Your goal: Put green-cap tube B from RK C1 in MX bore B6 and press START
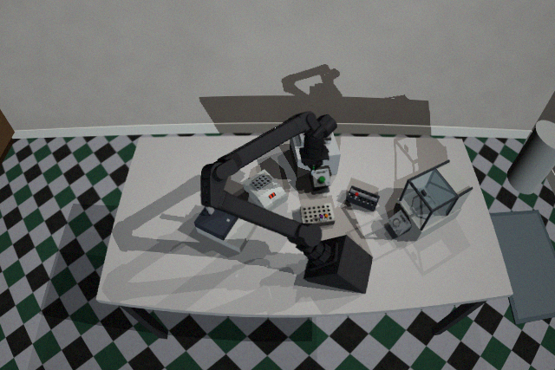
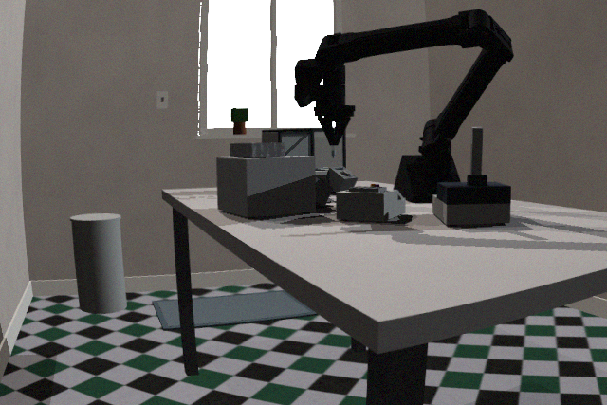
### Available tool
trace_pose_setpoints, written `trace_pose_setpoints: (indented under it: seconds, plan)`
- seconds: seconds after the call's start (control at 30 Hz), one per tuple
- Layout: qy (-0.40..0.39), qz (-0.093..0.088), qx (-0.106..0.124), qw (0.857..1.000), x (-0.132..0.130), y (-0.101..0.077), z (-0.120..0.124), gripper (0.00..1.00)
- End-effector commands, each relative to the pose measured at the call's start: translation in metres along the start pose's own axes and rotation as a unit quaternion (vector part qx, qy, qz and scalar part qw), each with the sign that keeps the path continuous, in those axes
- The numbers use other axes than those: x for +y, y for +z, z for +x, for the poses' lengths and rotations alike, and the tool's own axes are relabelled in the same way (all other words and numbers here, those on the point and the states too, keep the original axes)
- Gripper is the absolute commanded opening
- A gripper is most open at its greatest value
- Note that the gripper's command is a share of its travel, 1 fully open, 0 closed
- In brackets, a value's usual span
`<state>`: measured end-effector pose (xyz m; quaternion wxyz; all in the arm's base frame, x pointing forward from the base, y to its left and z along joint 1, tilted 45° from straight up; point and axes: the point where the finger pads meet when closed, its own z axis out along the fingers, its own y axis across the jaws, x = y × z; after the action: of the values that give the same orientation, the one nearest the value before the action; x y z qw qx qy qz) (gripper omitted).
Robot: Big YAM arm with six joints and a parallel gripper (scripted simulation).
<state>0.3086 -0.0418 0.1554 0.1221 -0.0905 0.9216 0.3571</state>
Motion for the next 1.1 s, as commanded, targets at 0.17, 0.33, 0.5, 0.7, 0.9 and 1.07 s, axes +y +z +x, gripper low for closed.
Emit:
trace_pose_setpoints:
  seconds: [0.17, 0.33, 0.5, 0.7, 0.9, 1.07]
  plan:
    - [-0.017, -0.002, 0.002, 1.0, -0.013, -0.026, -0.06, 0.09]
    - [-0.024, -0.002, 0.002, 1.0, -0.028, -0.04, -0.096, 0.09]
    - [-0.026, -0.002, 0.002, 1.0, -0.038, -0.047, -0.117, 0.09]
    - [-0.031, -0.003, 0.003, 1.0, -0.059, -0.06, -0.16, 0.09]
    - [-0.036, -0.003, 0.003, 0.999, -0.083, -0.069, -0.202, 0.09]
    - [-0.036, -0.003, 0.003, 0.999, -0.086, -0.068, -0.207, 0.09]
